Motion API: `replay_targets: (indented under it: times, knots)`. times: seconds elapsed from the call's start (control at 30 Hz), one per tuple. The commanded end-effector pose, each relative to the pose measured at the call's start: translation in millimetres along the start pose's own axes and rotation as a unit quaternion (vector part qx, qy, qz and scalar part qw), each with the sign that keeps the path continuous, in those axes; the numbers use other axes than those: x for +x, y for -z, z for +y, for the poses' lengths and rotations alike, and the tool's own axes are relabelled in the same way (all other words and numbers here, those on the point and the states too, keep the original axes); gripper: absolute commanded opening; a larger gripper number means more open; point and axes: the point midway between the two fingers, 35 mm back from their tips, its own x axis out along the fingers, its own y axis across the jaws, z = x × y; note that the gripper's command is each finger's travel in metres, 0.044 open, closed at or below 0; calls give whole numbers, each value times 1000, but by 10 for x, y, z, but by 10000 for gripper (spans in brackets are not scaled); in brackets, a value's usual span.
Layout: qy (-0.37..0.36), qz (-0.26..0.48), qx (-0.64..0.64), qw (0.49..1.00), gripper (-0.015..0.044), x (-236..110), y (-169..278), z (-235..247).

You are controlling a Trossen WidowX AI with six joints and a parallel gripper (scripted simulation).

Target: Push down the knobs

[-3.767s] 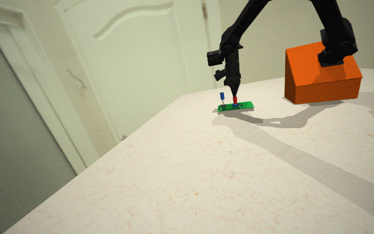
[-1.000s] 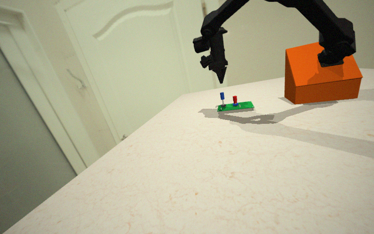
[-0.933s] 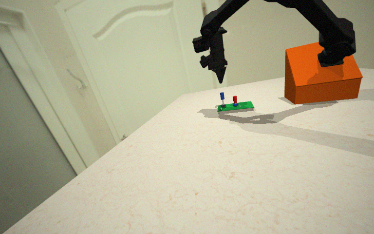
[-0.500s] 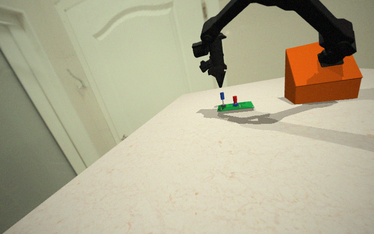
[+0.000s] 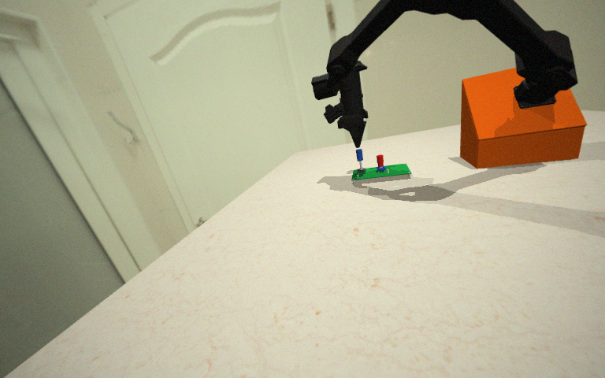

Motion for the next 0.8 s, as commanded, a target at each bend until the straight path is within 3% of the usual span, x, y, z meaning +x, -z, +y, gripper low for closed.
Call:
replay_targets:
  times: [0.0,0.77]
  knots:
    - [-2,2,5,1000,0,14,17,-8]
    - [-2,2,5,1000,0,65,17,-7]
